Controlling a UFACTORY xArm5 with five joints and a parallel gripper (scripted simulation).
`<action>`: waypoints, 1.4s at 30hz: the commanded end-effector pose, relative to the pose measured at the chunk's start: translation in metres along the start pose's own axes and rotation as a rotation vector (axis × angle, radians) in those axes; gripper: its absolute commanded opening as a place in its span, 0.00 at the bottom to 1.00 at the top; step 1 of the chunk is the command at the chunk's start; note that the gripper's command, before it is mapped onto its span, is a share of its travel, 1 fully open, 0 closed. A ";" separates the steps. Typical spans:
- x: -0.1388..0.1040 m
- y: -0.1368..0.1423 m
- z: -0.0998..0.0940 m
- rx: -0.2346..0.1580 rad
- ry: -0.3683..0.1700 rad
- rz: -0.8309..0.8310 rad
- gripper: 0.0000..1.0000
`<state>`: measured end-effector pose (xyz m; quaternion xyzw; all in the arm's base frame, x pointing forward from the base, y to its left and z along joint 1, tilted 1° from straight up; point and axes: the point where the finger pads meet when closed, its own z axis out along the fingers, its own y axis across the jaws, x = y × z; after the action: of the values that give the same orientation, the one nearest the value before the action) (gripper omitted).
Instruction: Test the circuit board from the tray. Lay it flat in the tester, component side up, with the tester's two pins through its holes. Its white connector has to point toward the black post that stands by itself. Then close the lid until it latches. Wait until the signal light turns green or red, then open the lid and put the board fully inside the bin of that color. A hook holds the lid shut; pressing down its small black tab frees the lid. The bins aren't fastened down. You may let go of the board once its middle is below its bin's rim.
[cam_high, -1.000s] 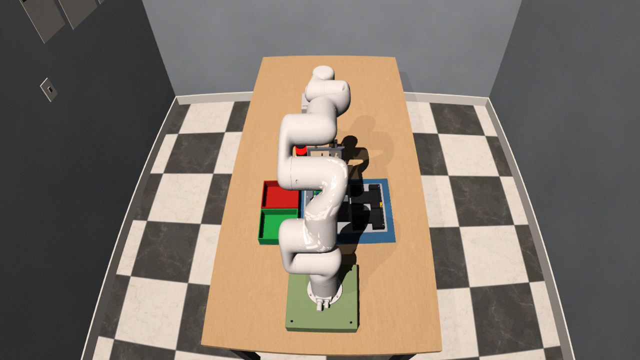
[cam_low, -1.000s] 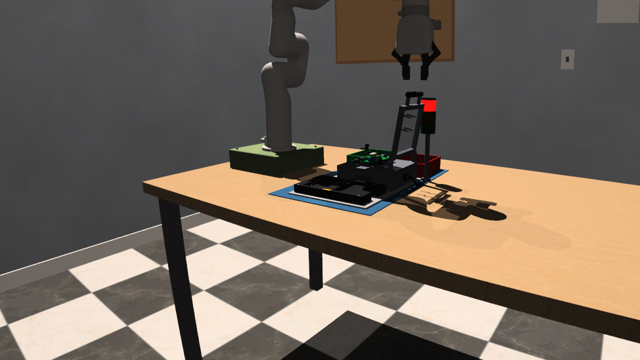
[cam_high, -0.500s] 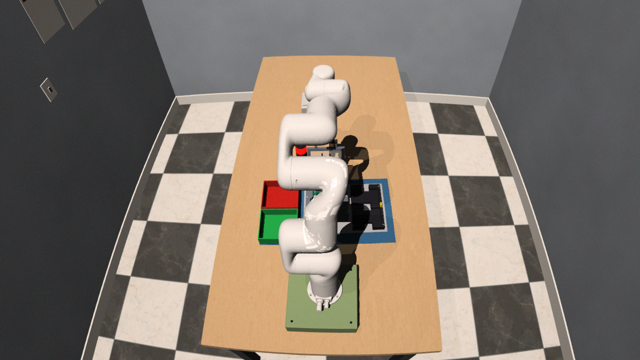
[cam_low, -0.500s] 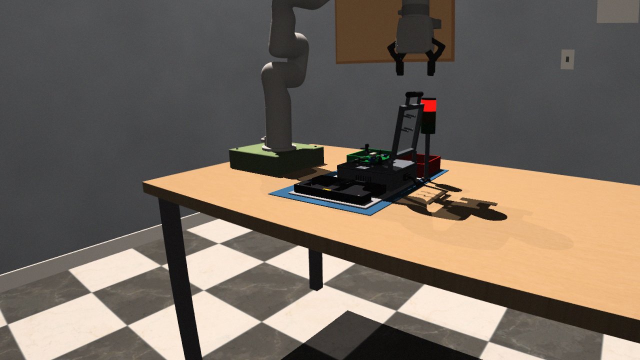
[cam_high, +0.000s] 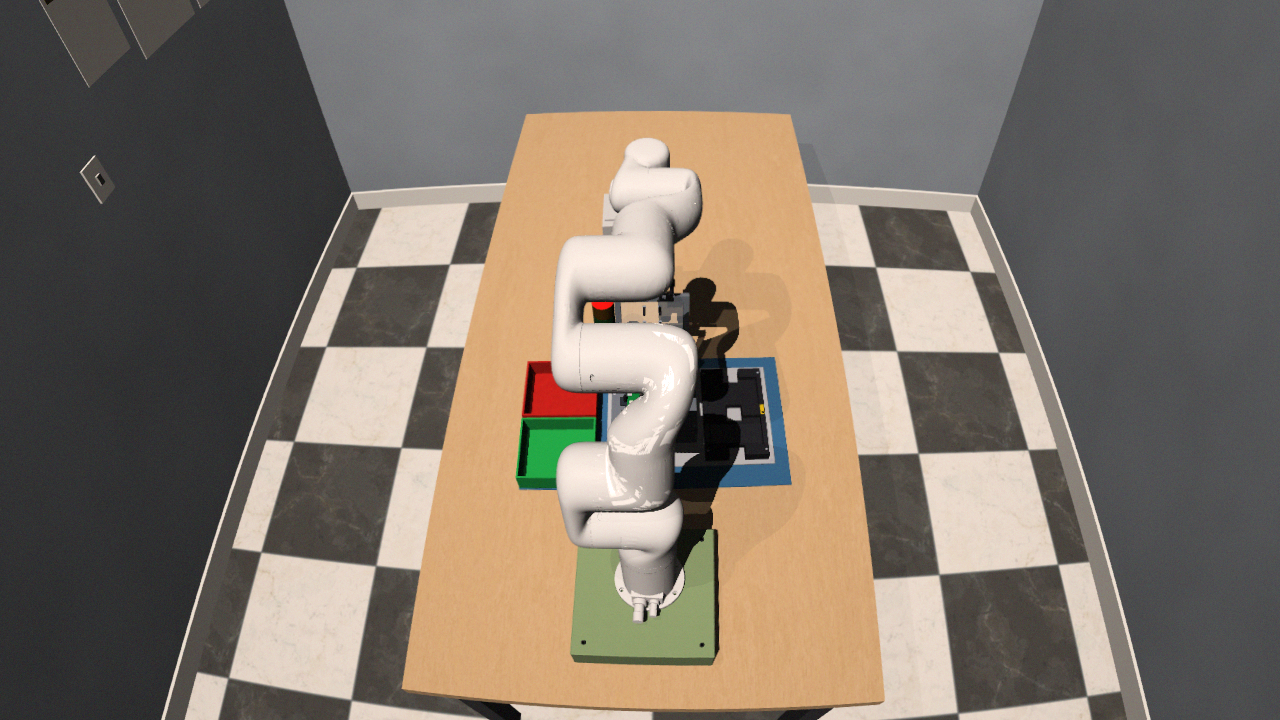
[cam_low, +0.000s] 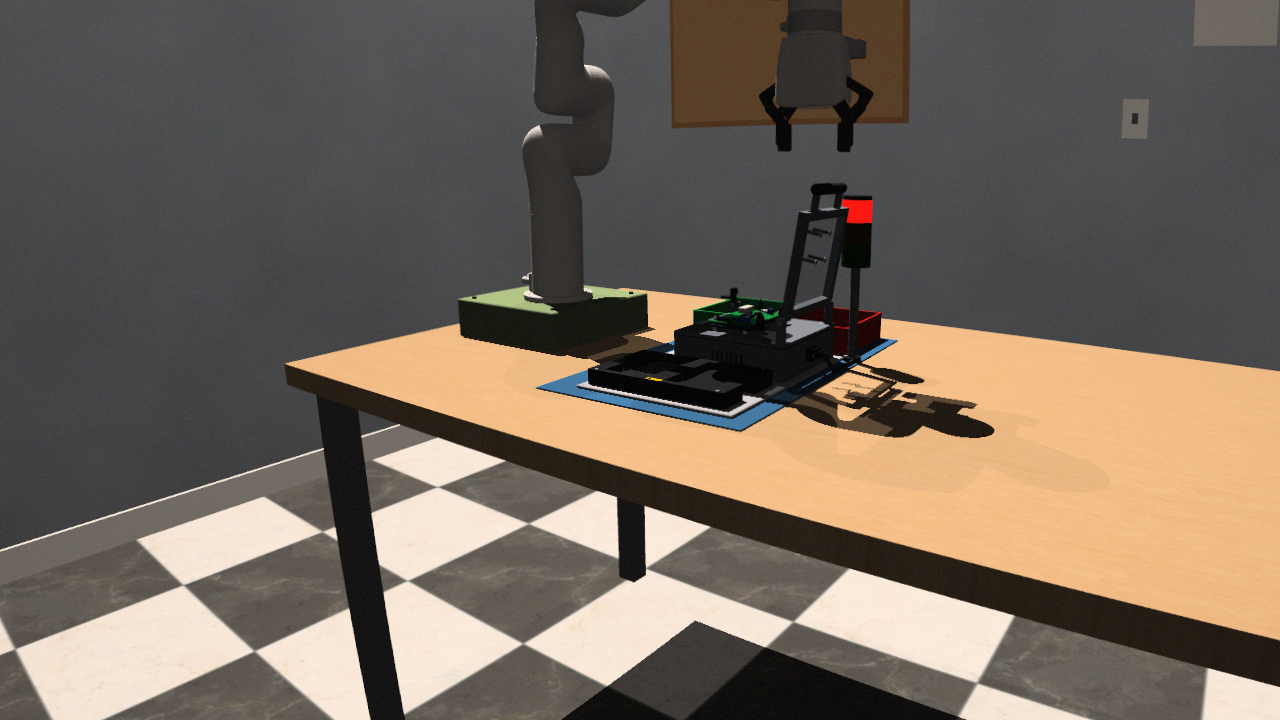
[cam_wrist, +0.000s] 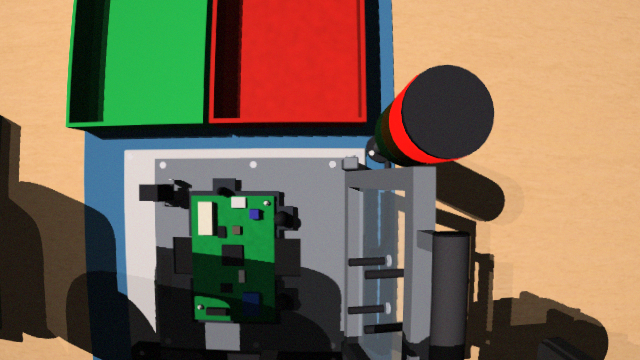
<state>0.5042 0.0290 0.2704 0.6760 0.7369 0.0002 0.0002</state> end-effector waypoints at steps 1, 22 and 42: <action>0.000 -0.028 -0.002 -0.007 0.000 0.000 1.00; 0.000 -0.107 -0.002 -0.007 0.000 0.000 1.00; 0.000 -0.107 0.042 -0.007 0.000 0.000 1.00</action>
<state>0.3966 0.0199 0.2454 0.6760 0.7369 0.0011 0.0011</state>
